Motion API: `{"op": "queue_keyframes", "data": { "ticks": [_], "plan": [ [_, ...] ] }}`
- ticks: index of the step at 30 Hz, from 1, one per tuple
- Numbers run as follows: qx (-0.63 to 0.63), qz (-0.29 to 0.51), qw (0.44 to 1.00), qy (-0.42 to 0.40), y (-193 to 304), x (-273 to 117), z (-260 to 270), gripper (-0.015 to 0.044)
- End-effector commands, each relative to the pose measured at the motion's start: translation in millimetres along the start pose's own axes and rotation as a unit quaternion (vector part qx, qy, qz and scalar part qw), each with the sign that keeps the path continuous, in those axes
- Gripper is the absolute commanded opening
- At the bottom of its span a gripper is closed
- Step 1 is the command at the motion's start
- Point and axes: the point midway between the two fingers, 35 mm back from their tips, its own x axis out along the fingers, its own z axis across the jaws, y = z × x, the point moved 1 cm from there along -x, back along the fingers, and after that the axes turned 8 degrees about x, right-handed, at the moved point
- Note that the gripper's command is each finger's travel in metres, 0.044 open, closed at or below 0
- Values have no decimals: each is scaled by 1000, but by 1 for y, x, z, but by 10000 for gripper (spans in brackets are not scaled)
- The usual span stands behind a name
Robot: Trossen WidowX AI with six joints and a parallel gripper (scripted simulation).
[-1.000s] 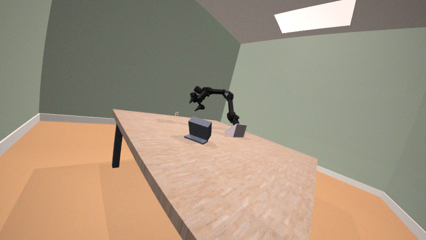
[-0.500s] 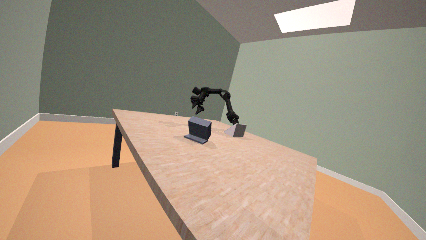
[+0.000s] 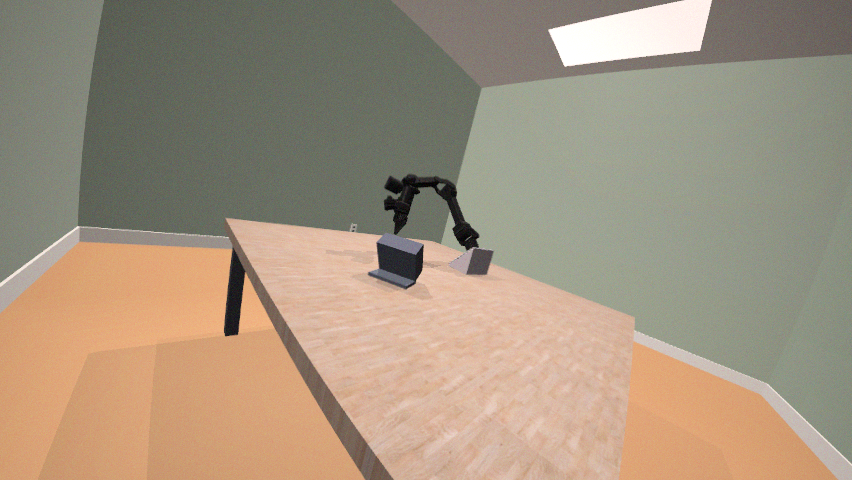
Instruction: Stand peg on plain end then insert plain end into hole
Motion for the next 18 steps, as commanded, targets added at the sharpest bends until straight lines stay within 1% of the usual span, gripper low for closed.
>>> {"op": "queue_keyframes", "data": {
  "ticks": [1,10,18],
  "plan": [
    [-64,17,997,26,12,10,6,440],
    [-201,44,976,71,34,22,17,440],
    [-321,68,938,110,52,31,26,440]
  ]
}}
